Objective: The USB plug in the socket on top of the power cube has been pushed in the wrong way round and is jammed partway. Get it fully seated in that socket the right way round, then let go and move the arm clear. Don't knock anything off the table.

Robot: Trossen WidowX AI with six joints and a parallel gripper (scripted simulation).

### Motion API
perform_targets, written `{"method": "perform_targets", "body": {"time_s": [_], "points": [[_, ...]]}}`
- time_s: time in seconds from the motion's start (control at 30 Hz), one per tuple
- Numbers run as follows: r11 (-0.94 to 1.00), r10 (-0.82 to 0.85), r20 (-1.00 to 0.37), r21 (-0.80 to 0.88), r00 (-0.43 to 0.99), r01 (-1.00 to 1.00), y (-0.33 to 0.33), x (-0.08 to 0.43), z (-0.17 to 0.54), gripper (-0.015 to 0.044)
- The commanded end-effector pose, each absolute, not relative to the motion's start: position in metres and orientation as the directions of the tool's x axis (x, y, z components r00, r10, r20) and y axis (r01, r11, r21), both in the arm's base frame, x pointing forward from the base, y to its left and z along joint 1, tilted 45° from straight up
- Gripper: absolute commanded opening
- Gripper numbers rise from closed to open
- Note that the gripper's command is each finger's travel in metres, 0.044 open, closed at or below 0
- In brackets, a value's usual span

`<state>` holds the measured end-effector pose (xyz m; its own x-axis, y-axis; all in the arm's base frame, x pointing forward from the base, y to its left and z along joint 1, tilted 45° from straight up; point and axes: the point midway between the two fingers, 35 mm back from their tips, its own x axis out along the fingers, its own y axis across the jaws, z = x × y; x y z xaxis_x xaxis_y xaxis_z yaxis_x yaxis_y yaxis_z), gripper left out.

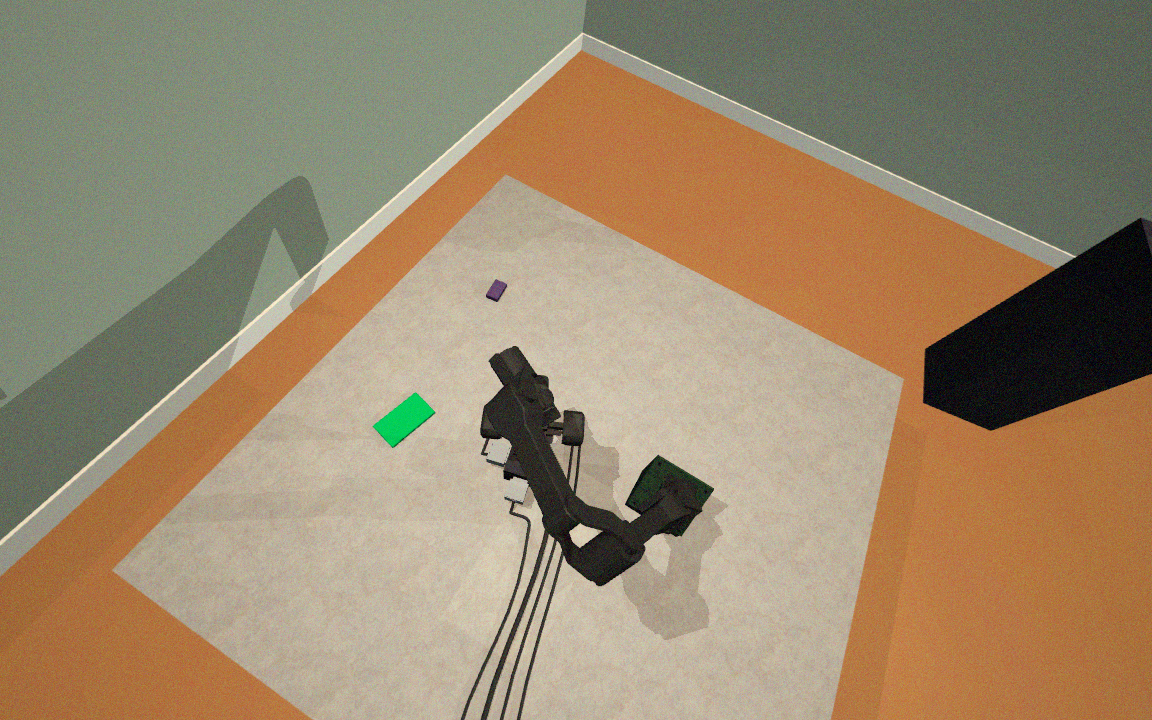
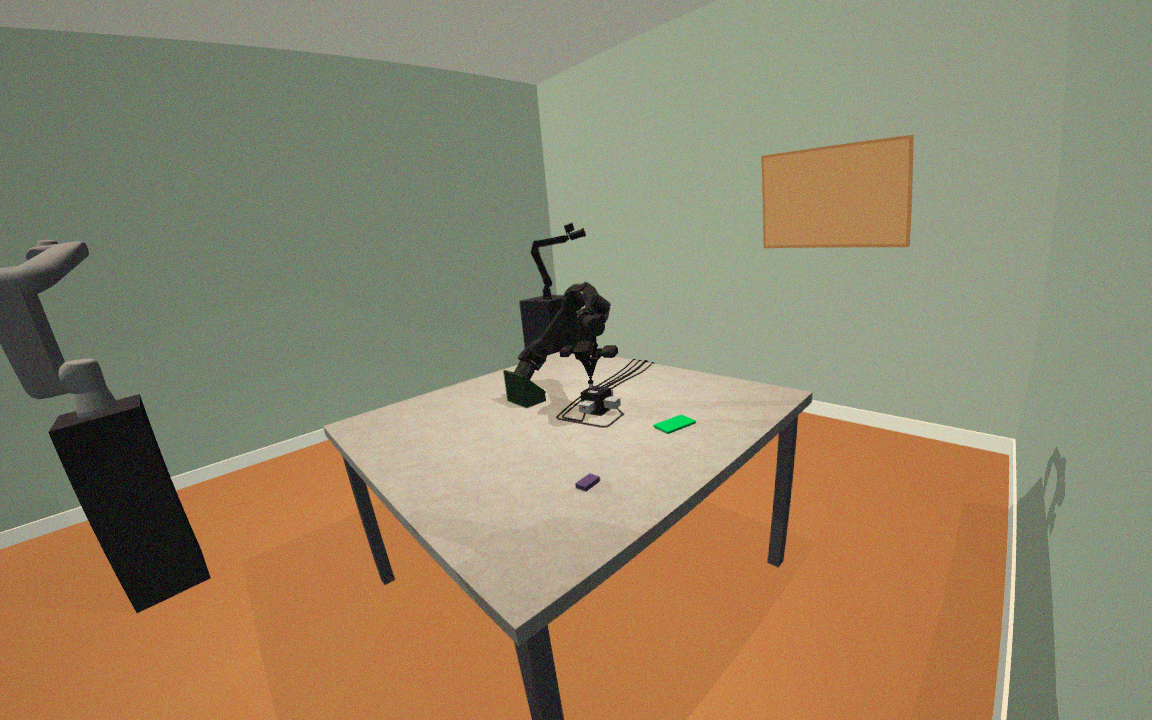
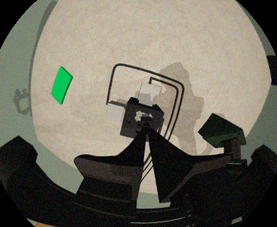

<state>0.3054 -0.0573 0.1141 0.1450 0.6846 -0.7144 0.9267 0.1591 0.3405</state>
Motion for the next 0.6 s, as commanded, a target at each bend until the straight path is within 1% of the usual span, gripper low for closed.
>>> {"method": "perform_targets", "body": {"time_s": [0.0,0.17,0.57], "points": [[0.082,0.683,-0.715,0.274,0.146,0.958,-0.0576,0.3056,0.1139,0.0],[-0.001,0.683,-0.715,0.2,0.146,0.98,-0.0576,0.3056,0.1139,0.0],[-0.004,0.683,-0.715,0.197,0.146,0.98,-0.0576,0.3056,0.1139,0.0]]}}
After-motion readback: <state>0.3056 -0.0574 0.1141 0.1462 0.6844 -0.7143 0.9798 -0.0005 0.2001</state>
